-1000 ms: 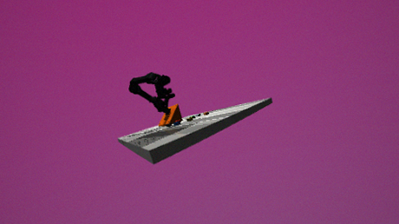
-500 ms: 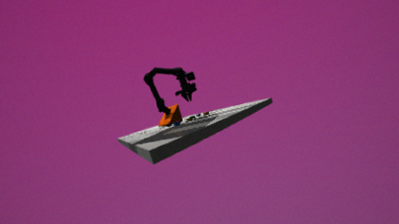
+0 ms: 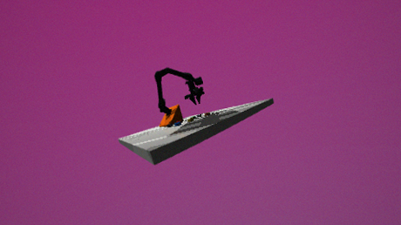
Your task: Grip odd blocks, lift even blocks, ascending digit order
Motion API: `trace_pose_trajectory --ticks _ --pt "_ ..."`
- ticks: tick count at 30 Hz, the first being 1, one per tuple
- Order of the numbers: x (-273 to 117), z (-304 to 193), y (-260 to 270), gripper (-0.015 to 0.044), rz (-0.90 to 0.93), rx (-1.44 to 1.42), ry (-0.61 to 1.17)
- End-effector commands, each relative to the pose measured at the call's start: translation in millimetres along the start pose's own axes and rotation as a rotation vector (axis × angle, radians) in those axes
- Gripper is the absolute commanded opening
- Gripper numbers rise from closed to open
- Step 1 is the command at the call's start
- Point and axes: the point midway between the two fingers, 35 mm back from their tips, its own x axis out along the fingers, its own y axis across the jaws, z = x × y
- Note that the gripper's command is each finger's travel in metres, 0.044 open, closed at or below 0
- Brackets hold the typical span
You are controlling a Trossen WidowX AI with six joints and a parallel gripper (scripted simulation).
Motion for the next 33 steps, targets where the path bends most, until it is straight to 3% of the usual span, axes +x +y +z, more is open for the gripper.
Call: trace_pose_trajectory --ticks 1,6,32,33 --pt "57 -9 -9 0.0278 -0.037 -0.013 0.027" --pt "60 -9 -10 0.04 -0.038 -0.014 0.026" --pt "97 -10 -12 0.04 -0.04 -0.014 0.026" --pt "97 -10 -12 0.0374 -0.04 -0.014 0.026"
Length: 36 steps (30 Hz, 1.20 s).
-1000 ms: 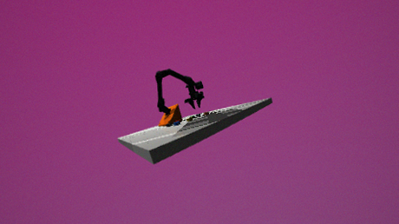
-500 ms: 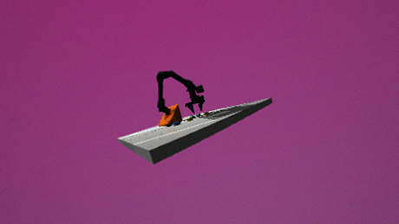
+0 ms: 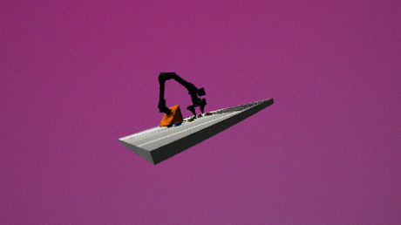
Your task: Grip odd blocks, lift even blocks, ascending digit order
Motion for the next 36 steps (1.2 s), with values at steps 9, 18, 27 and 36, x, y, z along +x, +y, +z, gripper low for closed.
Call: trace_pose_trajectory --ticks 9,18,27,36 --pt "3.5 -1.1 -1.2 0.0138 -0.005 -0.006 0.0" --pt "3.5 -1.1 -1.2 0.012 -0.005 -0.006 0.0" --pt "3.5 -1.1 -1.2 0.012 -0.005 -0.006 0.0" --pt "3.5 -1.1 -1.2 0.012 -0.005 -0.006 0.0"
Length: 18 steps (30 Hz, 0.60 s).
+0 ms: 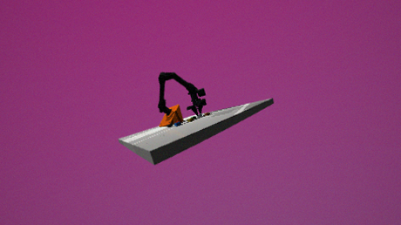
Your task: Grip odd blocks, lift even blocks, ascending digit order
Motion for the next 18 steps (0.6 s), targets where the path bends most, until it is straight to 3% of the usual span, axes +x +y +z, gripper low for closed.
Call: trace_pose_trajectory --ticks 1,2,13,16,18 --pt "0 0 0 0.012 -0.002 -0.004 -0.003" --pt "0 0 0 0.012 -0.002 -0.004 -0.003" --pt "0 0 0 0.04 -0.002 -0.004 -0.003" --pt "-2 0 0 0.04 -0.002 -0.004 -0.003" --pt "-24 1 0 0.04 0.0 -0.004 -0.003"
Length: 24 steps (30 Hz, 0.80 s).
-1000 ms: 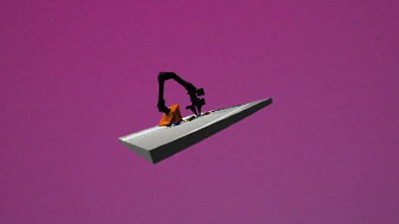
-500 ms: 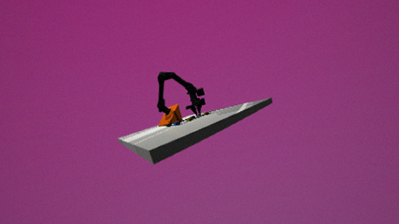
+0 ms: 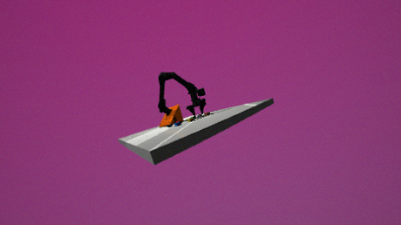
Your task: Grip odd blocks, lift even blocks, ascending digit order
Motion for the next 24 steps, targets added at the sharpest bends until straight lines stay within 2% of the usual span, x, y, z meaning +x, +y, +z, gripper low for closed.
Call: trace_pose_trajectory --ticks 1,5,7,11,16,24 --pt "-29 1 2 0.04 0.009 0.004 -0.007" --pt "-32 1 2 0.04 0.009 0.004 -0.007" --pt "-45 2 3 0.0348 0.011 0.004 -0.007" --pt "-110 1 2 0.0242 0.012 0.003 -0.006" --pt "-113 0 2 0.012 0.012 0.003 -0.006" --pt "-113 0 2 0.012 0.012 0.003 -0.006"
